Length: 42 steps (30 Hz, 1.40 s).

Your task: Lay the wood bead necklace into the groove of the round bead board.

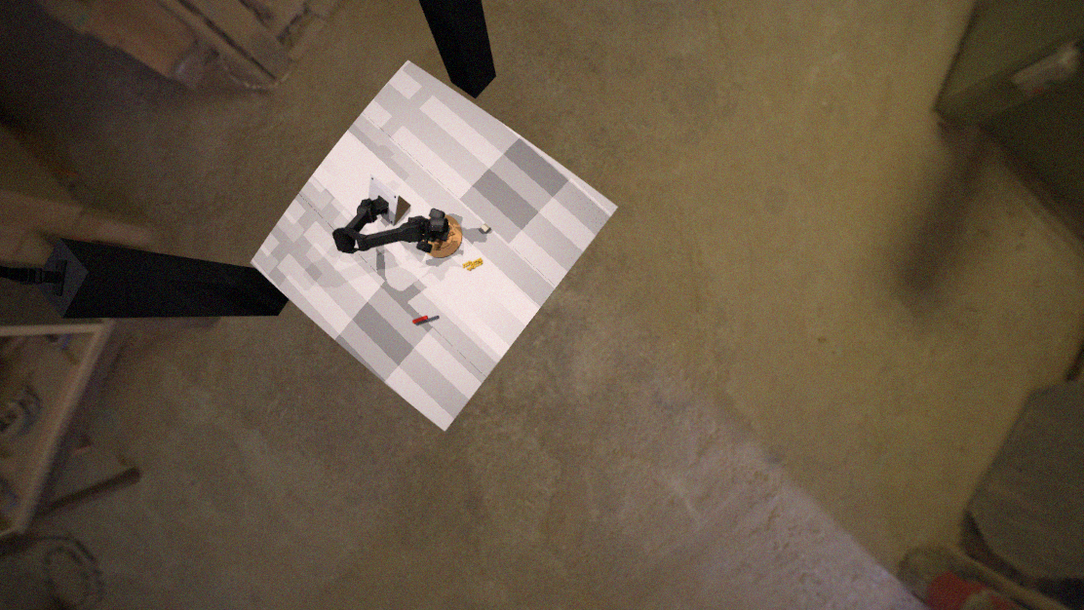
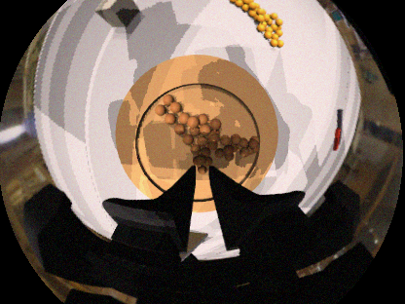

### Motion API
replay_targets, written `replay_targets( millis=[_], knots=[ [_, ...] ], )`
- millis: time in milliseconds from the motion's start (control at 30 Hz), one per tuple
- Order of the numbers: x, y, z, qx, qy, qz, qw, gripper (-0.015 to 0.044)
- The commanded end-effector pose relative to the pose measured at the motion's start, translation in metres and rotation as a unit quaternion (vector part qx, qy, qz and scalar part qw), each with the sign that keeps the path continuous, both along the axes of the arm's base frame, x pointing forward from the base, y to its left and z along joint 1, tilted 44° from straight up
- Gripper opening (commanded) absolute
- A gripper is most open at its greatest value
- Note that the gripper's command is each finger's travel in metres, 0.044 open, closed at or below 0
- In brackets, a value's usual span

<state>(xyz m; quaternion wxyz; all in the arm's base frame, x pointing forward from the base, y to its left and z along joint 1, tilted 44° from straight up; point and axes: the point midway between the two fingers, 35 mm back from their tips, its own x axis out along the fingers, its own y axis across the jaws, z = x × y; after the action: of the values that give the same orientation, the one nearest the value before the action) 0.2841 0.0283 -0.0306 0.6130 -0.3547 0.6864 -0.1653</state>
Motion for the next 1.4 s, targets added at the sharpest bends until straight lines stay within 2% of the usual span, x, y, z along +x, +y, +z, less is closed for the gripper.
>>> replay_targets(
  millis=[0, 867, 1100, 1367],
  knots=[
    [0.000, 0.000, 0.000, 0.000, 0.000, 0.000, 1.000, 0.0000],
    [0.000, 0.001, 0.001, 0.000, 0.000, 0.000, 1.000, 0.0000],
    [0.000, 0.009, 0.011, -0.002, 0.000, 0.001, 1.000, 0.0000],
    [-0.008, 0.019, 0.002, -0.001, 0.000, 0.002, 1.000, 0.0000]
  ],
)
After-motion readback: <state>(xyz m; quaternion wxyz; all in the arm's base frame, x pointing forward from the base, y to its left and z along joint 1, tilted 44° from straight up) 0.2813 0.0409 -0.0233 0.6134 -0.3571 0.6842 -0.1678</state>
